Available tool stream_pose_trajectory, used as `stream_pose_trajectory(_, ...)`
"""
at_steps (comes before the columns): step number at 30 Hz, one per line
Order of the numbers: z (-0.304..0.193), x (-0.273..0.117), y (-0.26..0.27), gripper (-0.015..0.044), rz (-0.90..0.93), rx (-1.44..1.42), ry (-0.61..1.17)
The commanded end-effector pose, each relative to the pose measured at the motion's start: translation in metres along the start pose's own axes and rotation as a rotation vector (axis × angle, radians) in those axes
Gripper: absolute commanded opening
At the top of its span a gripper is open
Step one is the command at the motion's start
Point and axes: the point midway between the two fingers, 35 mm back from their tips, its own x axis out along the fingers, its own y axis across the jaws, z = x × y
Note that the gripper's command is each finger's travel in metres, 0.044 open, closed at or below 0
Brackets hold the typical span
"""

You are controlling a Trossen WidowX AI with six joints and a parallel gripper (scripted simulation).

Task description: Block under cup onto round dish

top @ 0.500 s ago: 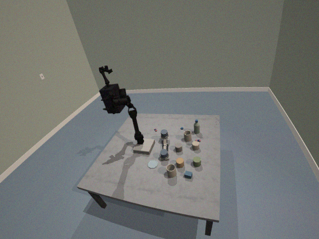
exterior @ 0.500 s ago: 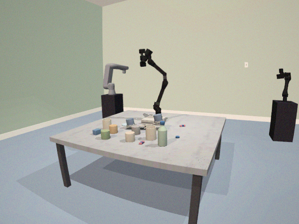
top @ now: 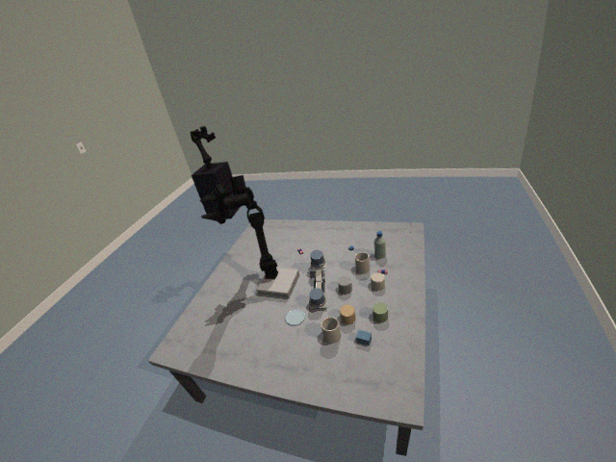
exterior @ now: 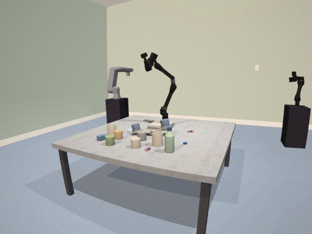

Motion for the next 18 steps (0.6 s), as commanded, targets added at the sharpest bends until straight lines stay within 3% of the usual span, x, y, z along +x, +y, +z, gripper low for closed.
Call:
stream_pose_trajectory(1,-0.019,-0.004,-0.003,0.044,0.036,-0.124,0.091)
stream_pose_trajectory(18,-0.093,-0.035,-0.026,0.044,0.223,-0.551,0.44)
